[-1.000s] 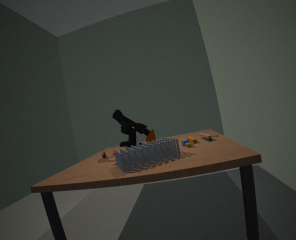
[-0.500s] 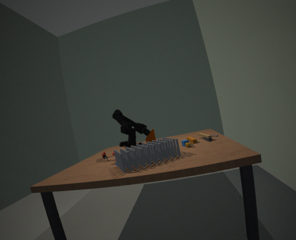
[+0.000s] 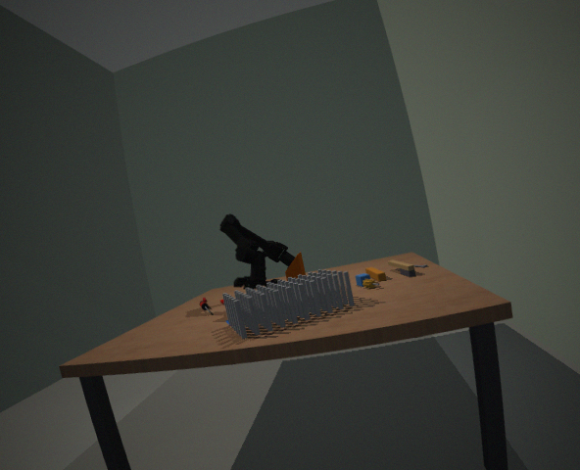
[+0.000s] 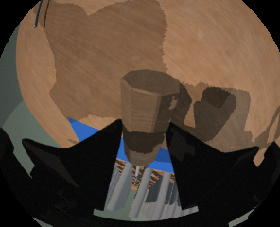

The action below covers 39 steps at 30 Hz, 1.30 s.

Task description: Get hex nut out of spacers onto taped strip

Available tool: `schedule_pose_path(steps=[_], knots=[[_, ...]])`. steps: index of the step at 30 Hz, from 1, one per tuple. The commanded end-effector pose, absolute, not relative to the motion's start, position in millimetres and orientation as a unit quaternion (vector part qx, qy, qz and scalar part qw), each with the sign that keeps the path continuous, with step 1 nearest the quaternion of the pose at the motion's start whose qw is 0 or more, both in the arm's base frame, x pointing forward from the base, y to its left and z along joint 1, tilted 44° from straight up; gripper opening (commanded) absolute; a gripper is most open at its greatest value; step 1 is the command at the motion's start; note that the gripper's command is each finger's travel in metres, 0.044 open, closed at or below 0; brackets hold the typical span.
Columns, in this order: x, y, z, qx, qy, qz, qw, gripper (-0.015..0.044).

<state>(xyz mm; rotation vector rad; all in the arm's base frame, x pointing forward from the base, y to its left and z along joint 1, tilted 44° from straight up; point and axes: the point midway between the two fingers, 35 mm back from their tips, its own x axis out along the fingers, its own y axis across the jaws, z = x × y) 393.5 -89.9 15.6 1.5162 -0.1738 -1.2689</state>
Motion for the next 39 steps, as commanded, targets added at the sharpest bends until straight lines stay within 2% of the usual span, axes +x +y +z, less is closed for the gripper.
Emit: schedule_pose_path(steps=[1, 39], knots=[[390, -92, 18, 0.638, -0.073, -0.535, 0.548, 0.0000], [369, -102, 26, 0.638, -0.073, -0.536, 0.548, 0.0000]])
